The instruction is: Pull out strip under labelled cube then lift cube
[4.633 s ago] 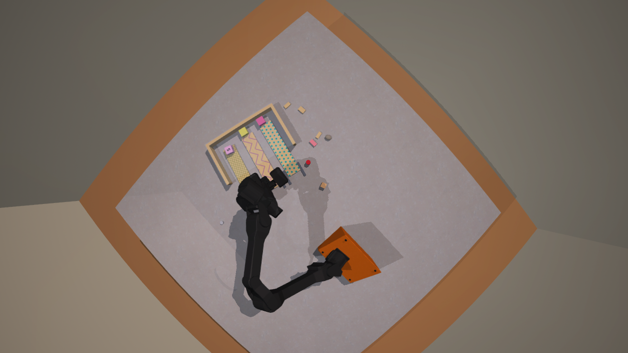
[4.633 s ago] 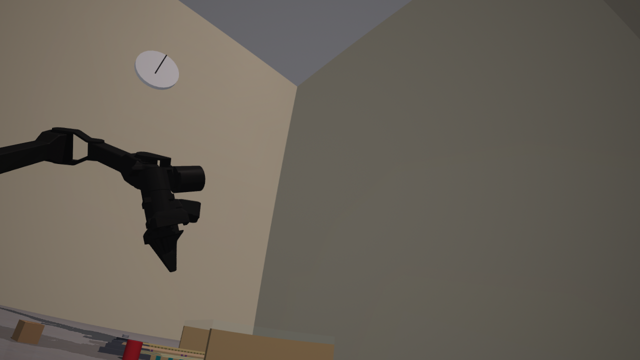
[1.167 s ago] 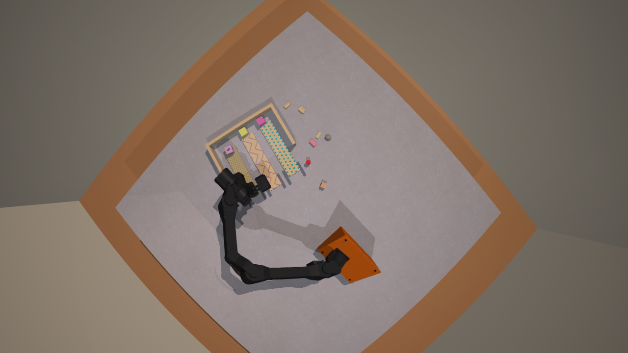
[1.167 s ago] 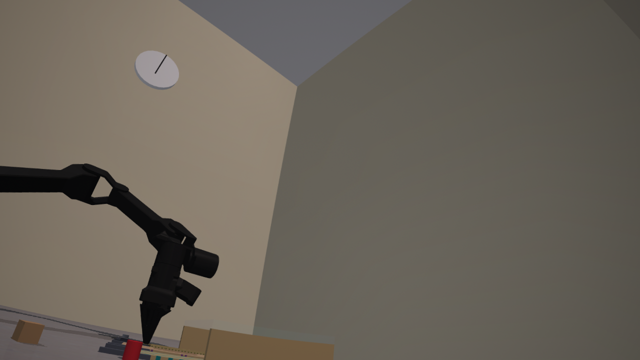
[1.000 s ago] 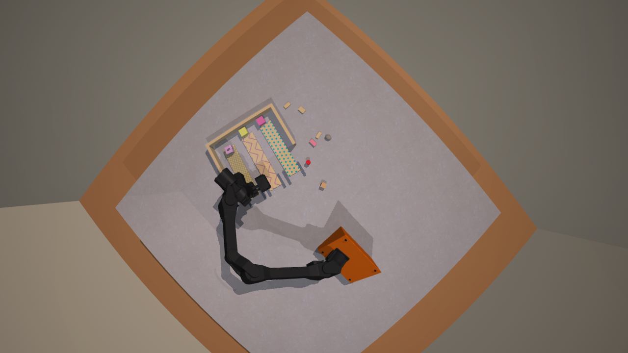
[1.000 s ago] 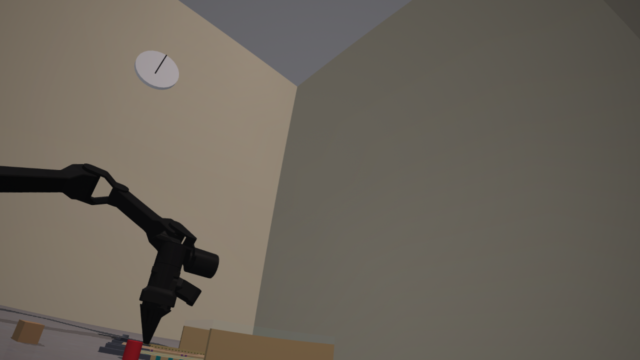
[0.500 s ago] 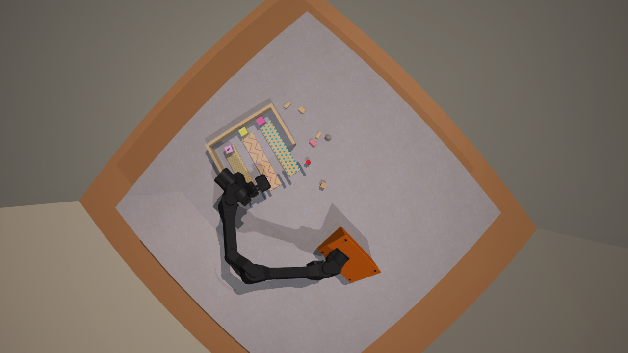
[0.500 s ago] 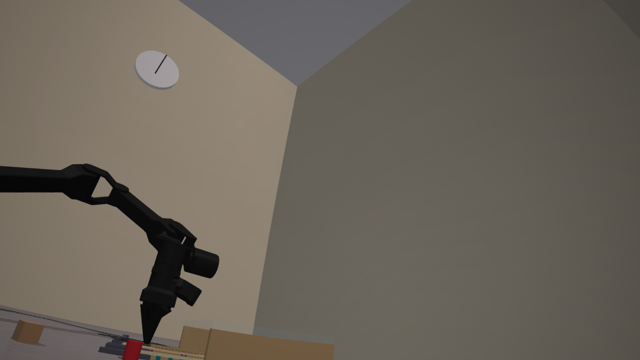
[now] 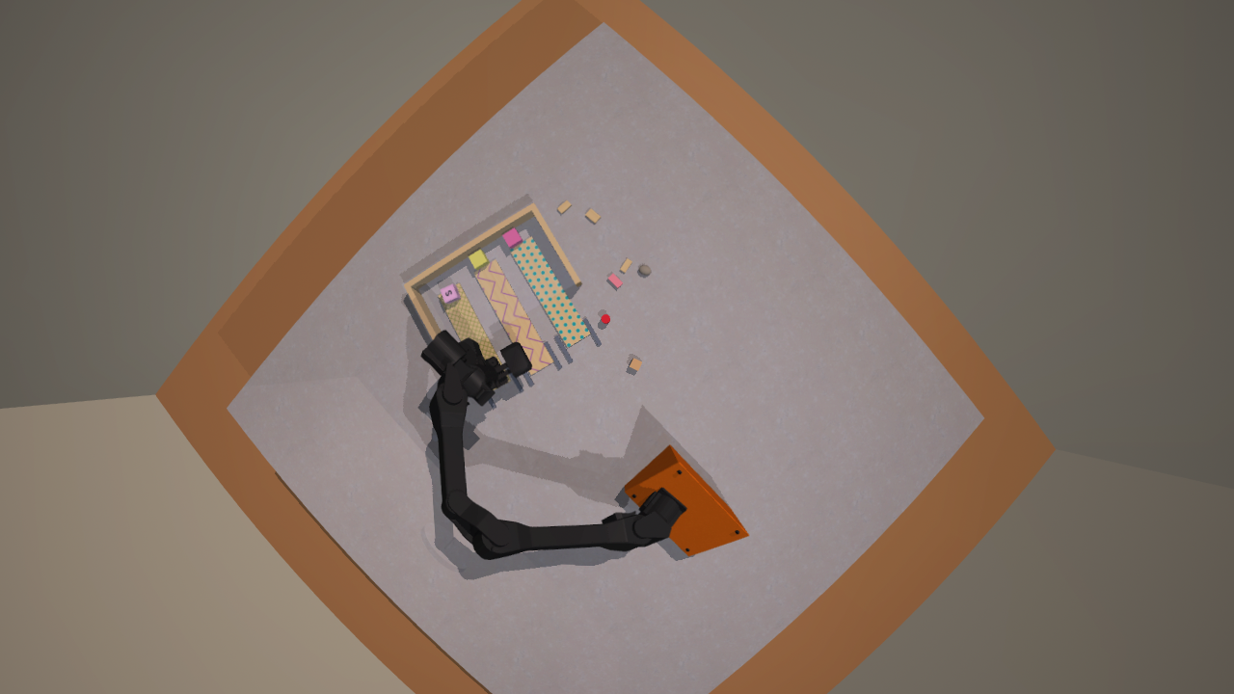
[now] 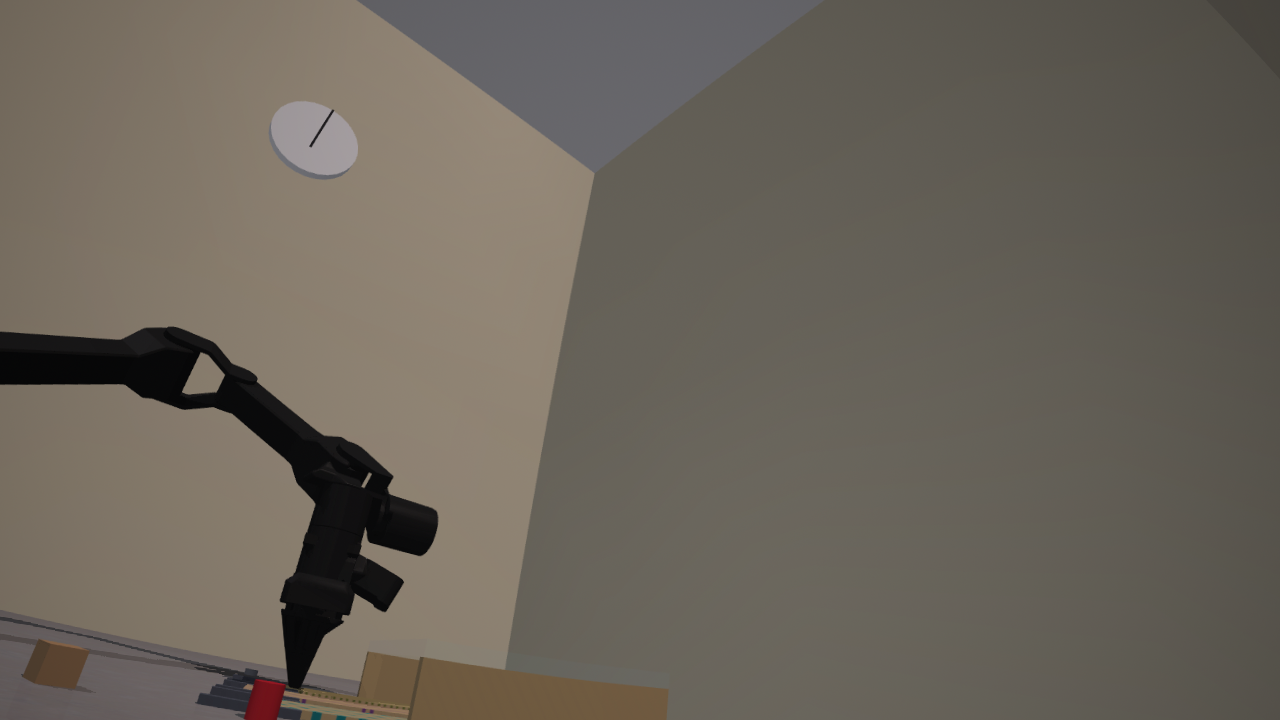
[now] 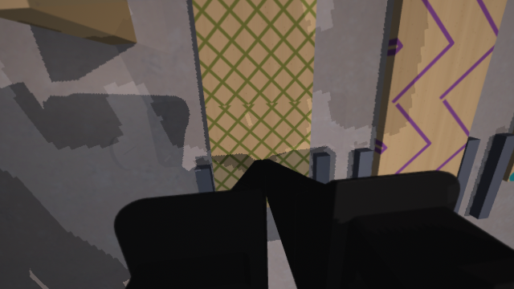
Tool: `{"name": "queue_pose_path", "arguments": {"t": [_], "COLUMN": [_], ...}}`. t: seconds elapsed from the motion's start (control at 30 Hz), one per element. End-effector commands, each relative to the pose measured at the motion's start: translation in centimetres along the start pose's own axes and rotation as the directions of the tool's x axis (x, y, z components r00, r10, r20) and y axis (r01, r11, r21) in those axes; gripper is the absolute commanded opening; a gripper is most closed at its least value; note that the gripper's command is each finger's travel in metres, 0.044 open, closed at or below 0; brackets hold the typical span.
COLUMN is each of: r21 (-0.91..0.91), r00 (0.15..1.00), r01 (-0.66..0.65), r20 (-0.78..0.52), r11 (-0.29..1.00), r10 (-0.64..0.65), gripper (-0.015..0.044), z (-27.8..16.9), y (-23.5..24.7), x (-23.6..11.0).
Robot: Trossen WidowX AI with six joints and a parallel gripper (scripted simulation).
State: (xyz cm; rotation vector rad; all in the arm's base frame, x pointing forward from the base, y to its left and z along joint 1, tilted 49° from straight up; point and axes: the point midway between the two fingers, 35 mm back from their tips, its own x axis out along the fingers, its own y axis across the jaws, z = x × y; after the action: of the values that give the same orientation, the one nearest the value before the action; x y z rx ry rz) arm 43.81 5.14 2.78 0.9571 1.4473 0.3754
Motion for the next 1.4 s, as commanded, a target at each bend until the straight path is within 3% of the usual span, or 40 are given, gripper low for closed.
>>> {"name": "queue_pose_path", "arguments": {"t": [0.0, 1.37], "r21": [0.003, 0.006], "r00": [1.000, 1.000], "r01": [0.003, 0.003], "r20": [-0.012, -0.014], "r11": [1.000, 1.000], "r10": [-0.003, -0.003], "gripper": [0.0000, 0.0000], "z": [-0.8, -7.0], "y": [0.0, -0.2], "x": [0.4, 0.6]}}
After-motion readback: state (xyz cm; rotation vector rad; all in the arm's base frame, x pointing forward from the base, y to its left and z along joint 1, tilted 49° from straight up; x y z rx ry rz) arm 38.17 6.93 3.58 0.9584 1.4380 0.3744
